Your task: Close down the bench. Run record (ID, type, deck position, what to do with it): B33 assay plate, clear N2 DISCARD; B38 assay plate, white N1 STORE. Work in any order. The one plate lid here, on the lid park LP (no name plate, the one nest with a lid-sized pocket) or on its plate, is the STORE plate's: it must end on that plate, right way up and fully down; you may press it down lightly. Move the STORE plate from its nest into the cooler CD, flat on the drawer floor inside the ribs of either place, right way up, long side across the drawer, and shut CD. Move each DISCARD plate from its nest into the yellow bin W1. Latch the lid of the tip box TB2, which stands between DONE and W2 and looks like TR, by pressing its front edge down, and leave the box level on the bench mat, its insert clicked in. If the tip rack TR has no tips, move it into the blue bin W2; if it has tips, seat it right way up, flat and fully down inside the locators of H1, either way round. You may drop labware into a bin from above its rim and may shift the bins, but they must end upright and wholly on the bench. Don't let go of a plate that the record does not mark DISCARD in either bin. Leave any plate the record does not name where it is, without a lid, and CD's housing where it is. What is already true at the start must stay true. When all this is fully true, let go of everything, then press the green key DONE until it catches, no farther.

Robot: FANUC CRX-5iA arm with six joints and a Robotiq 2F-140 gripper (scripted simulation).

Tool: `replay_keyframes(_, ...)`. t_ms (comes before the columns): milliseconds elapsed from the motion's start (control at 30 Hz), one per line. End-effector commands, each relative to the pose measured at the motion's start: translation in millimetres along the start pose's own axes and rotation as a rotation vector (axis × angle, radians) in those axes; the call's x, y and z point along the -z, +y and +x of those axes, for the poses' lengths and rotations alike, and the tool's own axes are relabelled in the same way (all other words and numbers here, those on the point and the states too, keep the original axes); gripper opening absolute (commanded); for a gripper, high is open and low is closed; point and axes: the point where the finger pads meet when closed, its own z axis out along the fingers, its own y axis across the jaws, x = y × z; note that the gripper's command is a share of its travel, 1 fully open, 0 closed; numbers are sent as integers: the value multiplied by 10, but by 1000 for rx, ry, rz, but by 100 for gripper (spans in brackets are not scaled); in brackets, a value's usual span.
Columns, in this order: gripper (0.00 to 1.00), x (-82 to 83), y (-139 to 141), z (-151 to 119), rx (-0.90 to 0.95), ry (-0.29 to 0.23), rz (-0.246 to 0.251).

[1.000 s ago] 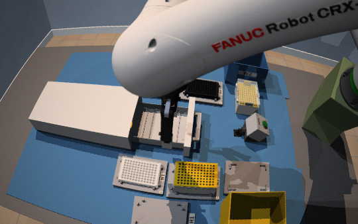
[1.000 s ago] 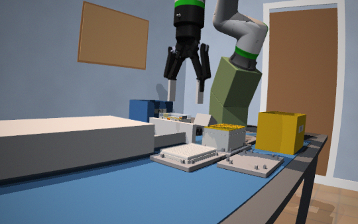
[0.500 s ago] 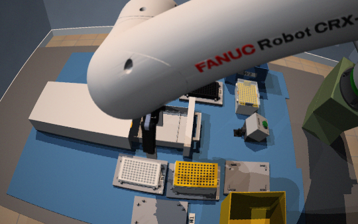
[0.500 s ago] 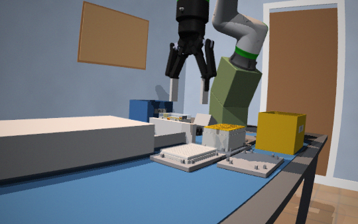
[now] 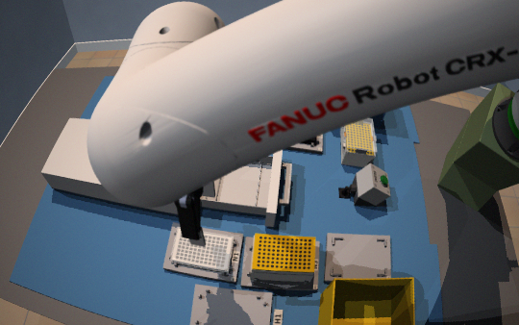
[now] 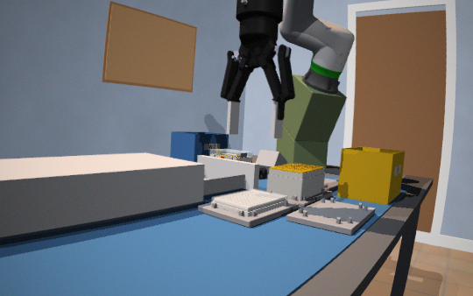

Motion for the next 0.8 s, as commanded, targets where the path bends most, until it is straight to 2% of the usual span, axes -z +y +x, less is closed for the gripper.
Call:
replay_keyframes(0,66,7,-112,104,0,0,0)
replay_keyframes(433,66,8,-146,134,0,0,0)
replay_keyframes(767,66,-125,-146,134,0,0,0)
